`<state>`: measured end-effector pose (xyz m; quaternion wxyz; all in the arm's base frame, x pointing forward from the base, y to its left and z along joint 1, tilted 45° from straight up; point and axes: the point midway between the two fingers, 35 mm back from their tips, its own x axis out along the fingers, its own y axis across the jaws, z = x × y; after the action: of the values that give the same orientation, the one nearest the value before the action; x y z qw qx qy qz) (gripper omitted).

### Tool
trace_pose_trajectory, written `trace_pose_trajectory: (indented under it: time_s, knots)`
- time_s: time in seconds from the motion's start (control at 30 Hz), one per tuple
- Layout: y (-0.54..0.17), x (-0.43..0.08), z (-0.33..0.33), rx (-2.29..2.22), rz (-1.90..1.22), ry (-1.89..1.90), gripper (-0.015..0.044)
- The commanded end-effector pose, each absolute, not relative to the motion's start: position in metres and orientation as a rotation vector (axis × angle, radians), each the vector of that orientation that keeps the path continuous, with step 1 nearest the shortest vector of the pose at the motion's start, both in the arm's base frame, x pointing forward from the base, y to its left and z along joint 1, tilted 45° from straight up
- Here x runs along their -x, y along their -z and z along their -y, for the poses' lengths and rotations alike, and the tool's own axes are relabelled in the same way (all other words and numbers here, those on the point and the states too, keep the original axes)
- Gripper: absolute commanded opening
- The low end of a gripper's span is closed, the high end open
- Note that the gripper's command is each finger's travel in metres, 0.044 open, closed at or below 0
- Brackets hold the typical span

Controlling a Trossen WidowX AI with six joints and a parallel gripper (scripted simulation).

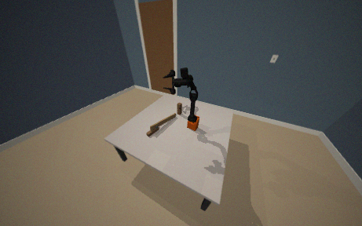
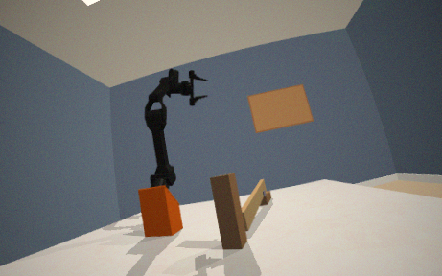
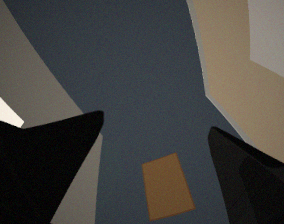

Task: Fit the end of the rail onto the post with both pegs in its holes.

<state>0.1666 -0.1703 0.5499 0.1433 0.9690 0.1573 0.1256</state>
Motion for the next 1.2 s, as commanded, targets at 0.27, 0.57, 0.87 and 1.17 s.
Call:
trace_pose_trajectory:
  time_s: [0.27,0.57,0.87,1.17]
  knots:
    - [-0.584,-0.123,0.058,-2.033,-0.264,-0.477,0.0440]
    - [-0.556,-0.146,-0.091,-1.072,-0.203,-0.435,0.0440]
    - [-0.472,-0.224,-0.169,-0.422,-0.340,-0.366,0.0440]
    - [-0.371,-0.299,-0.186,0.079,-0.555,-0.398,0.0440]
